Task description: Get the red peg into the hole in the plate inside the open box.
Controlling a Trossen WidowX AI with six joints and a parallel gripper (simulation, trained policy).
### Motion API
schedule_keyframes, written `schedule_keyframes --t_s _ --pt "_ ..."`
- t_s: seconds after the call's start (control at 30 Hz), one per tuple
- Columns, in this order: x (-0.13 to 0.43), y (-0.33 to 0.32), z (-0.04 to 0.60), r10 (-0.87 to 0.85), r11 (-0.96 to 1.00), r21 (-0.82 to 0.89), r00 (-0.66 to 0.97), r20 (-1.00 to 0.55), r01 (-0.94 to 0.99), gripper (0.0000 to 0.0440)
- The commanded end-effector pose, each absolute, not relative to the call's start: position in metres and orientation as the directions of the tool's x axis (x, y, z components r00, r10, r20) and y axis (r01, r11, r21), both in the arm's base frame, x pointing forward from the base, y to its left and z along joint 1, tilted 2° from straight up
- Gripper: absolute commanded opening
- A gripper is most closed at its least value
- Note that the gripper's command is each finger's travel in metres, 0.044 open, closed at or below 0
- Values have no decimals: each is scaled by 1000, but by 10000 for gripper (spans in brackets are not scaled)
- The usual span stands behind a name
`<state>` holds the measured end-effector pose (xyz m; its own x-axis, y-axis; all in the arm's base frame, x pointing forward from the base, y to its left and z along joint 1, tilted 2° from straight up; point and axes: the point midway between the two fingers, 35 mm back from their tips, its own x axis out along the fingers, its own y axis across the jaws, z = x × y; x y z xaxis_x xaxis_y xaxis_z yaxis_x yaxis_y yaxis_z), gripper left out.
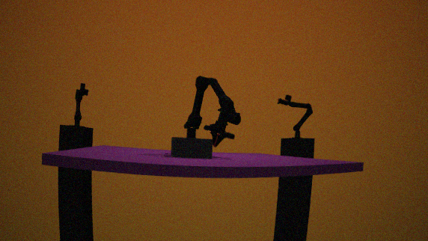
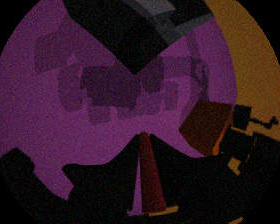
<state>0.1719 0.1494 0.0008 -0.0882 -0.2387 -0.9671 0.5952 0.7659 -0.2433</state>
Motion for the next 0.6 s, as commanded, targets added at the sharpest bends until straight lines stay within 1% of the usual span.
schedule_keyframes --t_s 0.0,0.57 --pt "182 151 16 -234 767 -222 -60 -970 602 0" --pt "233 131 69 -246 670 -157 18 -969 726 0"
